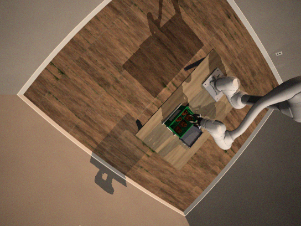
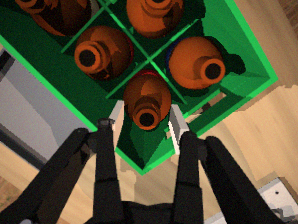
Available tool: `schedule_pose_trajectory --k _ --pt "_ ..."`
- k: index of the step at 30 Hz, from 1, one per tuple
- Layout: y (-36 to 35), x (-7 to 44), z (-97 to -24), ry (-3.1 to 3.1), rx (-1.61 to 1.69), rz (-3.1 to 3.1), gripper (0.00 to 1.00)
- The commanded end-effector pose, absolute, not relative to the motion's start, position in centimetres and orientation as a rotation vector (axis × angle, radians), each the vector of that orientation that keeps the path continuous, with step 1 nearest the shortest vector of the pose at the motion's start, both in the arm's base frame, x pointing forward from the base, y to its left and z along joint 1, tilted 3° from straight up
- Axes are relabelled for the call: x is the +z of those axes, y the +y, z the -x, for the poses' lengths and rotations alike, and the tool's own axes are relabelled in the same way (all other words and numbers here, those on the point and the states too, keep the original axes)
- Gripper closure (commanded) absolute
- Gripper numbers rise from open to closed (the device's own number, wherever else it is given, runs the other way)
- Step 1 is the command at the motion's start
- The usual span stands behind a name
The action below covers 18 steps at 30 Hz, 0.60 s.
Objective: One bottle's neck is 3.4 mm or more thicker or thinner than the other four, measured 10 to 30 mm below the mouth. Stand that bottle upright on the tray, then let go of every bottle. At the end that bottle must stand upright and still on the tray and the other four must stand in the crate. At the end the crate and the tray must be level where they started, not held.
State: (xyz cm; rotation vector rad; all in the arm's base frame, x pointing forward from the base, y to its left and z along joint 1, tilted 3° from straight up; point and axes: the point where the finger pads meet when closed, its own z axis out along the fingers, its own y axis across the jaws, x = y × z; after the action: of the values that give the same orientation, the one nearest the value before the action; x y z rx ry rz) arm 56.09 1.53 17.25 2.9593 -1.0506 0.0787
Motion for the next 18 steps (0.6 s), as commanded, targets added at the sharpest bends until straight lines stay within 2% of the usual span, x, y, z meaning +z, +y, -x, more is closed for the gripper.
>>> schedule_pose_trajectory --k 1,18 --pt "1.53 17.26 -56.09 -1.051 0.079 -2.959 0.62" --pt "1.53 17.51 -56.08 -1.051 0.079 -2.959 0.62"
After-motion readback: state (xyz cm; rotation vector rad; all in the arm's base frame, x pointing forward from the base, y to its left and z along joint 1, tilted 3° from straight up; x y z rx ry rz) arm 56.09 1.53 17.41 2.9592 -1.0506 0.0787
